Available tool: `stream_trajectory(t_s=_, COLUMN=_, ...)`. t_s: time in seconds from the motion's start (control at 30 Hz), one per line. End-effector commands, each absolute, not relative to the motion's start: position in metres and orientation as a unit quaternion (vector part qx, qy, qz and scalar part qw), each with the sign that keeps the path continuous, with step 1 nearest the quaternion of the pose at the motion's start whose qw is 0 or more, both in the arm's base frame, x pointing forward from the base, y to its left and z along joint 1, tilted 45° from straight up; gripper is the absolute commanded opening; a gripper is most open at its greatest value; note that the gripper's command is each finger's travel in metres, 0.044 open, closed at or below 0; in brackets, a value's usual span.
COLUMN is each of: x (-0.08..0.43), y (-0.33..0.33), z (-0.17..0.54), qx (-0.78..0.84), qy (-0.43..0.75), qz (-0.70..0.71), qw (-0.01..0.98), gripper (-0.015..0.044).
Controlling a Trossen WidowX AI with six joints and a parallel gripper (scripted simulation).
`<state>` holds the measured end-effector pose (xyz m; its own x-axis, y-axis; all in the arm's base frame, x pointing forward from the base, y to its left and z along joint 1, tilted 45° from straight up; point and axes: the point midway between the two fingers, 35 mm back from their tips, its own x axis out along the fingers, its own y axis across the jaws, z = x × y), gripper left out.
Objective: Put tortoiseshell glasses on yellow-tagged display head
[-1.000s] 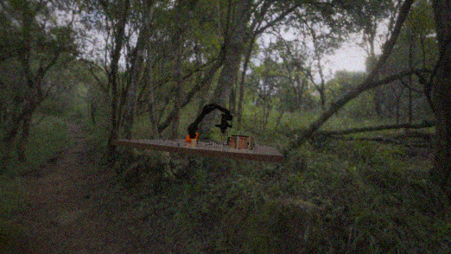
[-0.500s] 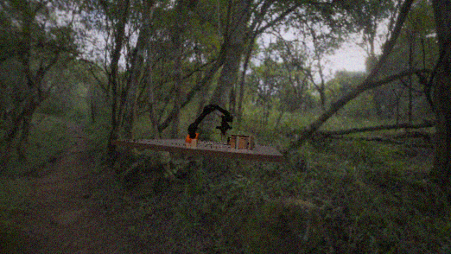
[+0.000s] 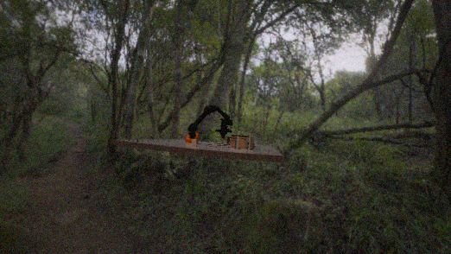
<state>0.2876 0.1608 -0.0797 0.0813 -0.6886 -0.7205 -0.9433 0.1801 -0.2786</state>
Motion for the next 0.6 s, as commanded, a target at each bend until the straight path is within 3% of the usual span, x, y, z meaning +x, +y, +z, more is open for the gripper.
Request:
stream_trajectory(t_s=0.0, x=0.2889, y=0.1563, z=-0.0775, qx=-0.622, qy=0.657, qz=0.16, qw=0.394, gripper=0.0)
stream_trajectory(t_s=0.57, x=0.2931, y=0.1478, z=-0.069, qx=-0.622, qy=0.657, qz=0.16, qw=0.394, gripper=0.0)
